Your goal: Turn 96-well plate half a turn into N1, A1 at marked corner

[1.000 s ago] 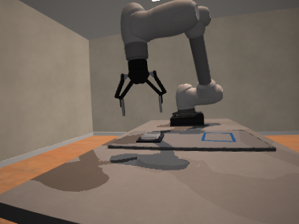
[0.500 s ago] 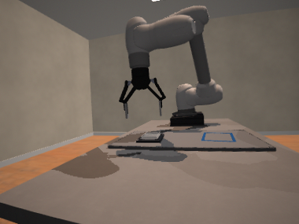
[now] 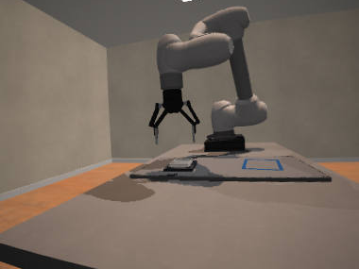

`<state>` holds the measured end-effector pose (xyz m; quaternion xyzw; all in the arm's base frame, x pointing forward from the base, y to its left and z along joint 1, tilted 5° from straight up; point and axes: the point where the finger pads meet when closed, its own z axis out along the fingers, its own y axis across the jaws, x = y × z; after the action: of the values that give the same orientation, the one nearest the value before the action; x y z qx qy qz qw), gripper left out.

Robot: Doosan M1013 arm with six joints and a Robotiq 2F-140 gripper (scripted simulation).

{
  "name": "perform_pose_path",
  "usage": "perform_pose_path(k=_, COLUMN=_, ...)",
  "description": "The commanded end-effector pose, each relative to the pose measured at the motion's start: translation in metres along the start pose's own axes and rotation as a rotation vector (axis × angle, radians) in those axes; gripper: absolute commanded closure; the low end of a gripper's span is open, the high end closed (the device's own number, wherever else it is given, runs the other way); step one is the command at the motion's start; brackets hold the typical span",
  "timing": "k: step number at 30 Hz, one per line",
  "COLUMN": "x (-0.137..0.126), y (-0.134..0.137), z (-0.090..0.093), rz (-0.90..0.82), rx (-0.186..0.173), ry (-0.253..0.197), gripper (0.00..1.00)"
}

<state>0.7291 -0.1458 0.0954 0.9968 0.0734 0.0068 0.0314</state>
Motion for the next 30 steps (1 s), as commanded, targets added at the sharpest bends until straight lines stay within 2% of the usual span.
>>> perform_pose_path(k=1, x=-0.014, y=0.0, z=0.004, rz=0.0, rx=0.0, ry=0.001, gripper=0.0)
perform_pose_path(k=19, x=-0.088, y=-0.007, z=0.025, rz=0.071, rx=-0.011, ry=0.018, gripper=0.0)
perform_pose_path(k=30, x=-0.088, y=-0.007, z=0.025, rz=0.071, rx=-0.011, ry=0.018, gripper=0.0)
